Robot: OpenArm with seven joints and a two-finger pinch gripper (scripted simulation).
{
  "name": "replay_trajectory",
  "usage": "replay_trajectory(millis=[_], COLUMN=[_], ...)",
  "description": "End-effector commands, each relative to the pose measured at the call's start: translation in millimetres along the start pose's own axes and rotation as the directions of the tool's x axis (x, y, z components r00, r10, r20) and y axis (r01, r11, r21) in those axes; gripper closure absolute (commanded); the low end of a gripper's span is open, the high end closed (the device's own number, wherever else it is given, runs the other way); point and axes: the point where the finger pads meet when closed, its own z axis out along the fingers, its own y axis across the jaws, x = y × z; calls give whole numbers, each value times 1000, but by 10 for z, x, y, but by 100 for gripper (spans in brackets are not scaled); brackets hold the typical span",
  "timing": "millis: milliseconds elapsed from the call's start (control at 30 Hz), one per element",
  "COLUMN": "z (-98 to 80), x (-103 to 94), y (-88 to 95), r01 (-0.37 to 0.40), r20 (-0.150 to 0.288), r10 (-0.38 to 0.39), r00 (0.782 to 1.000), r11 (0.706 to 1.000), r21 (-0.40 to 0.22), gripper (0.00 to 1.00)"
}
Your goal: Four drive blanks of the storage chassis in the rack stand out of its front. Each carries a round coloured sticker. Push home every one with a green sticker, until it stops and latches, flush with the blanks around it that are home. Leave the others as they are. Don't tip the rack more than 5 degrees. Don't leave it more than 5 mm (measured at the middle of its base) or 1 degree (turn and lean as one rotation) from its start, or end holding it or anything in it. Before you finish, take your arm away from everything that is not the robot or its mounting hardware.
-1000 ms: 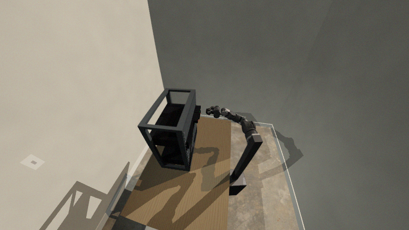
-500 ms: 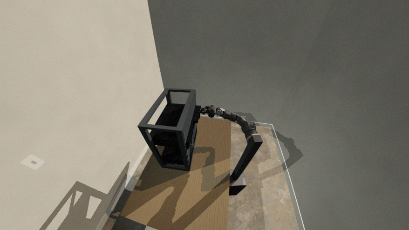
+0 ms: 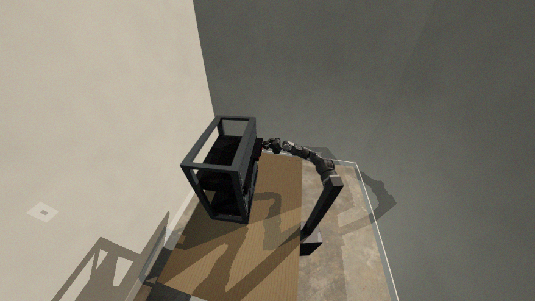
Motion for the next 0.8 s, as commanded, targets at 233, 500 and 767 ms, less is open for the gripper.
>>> replay_trajectory(millis=[233,500,767], z=[9,10,10], x=[27,29,29], y=[20,21,21], r01=[3,3,3], r20=[-4,-4,-4], r10=[-3,-3,-3], r00=[1000,1000,1000], r11=[1000,1000,1000], r21=[-8,-8,-8], gripper=[100,100,100])
